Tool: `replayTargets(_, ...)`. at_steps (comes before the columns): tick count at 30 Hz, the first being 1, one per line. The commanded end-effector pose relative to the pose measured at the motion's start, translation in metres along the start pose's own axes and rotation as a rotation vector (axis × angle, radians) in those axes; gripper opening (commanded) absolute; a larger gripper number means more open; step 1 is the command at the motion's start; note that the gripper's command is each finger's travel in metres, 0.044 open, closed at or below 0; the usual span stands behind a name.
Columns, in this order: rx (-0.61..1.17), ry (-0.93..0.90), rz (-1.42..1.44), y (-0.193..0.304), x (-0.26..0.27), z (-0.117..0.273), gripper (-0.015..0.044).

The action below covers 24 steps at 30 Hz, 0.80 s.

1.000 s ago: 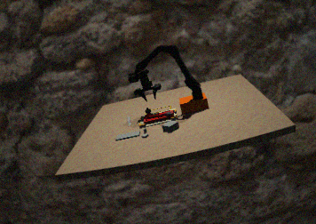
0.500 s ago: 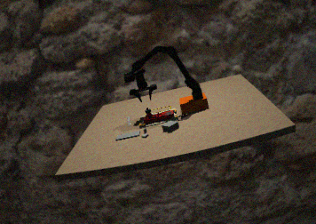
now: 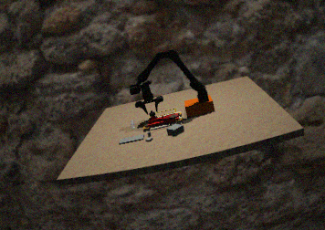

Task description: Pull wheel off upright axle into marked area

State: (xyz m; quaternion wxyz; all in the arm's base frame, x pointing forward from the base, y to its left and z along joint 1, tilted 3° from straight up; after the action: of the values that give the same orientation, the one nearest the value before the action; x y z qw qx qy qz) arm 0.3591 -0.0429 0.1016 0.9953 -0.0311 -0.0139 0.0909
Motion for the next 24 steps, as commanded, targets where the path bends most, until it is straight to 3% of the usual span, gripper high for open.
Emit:
replayTargets(1, 0.003, -0.009, 0.004, 0.0002, 0.0000, -0.0081, 0.0300)
replayTargets(2, 0.003, -0.009, 0.004, 0.0002, 0.0000, -0.0081, 0.0300)
replayTargets(6, 0.001, 0.003, 0.000, 0.0002, -0.0005, -0.0047, 0.0195)
replayTargets(14, 0.001, 0.003, 0.000, 0.0002, -0.0005, -0.0047, 0.0142)
replayTargets(19, 0.001, 0.002, 0.000, 0.0001, -0.0004, -0.0039, 0.0010)
replayTargets(24, 0.001, 0.002, 0.000, 0.0001, -0.0004, -0.0022, 0.0000)
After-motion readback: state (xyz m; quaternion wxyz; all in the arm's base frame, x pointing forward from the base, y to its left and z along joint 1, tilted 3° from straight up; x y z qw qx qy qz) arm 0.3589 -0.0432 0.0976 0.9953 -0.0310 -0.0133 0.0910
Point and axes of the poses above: the point midway between the two fingers, 35 mm back from their tips, its own z axis back along the fingers, its own x axis across the jaws, y = z × x, the point moved 7 cm from there along z, back along the fingers, and after that the axes turned 12 degrees about z, right-handed, at the moved point
